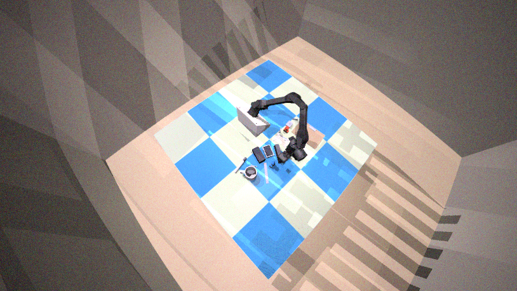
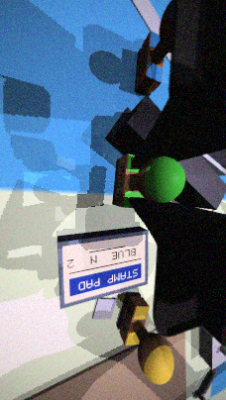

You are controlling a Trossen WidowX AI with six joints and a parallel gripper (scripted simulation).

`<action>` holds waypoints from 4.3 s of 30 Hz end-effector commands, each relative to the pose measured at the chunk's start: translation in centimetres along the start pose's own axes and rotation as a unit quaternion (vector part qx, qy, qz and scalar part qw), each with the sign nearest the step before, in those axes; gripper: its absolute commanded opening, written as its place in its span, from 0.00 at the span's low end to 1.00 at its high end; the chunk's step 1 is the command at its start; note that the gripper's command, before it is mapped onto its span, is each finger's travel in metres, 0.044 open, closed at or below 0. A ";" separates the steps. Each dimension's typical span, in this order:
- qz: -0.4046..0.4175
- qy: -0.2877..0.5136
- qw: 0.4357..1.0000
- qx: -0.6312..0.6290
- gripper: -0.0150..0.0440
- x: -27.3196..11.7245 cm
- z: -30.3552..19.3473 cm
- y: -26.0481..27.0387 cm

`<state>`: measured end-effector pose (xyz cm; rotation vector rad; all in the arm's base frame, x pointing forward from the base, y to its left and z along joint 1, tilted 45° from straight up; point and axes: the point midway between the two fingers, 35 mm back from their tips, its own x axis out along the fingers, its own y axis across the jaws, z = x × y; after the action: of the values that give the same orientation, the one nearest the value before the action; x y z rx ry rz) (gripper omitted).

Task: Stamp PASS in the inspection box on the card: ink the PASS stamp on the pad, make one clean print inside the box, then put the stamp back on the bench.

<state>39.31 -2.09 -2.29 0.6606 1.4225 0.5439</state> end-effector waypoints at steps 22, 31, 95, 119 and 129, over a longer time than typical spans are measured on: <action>-0.002 -0.002 1.000 -0.003 0.25 -1.5 0.1 -0.1; -0.002 -0.002 1.000 -0.003 0.25 -1.9 0.1 -0.1; -0.004 -0.001 1.000 -0.001 0.25 -4.9 -3.9 -3.2; -0.002 0.001 1.000 0.000 0.25 -4.5 -12.5 -6.9; -0.002 0.001 1.000 0.001 0.25 -3.9 -12.4 -6.9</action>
<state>26.33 -8.75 -4.52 0.6591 1.4235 0.5405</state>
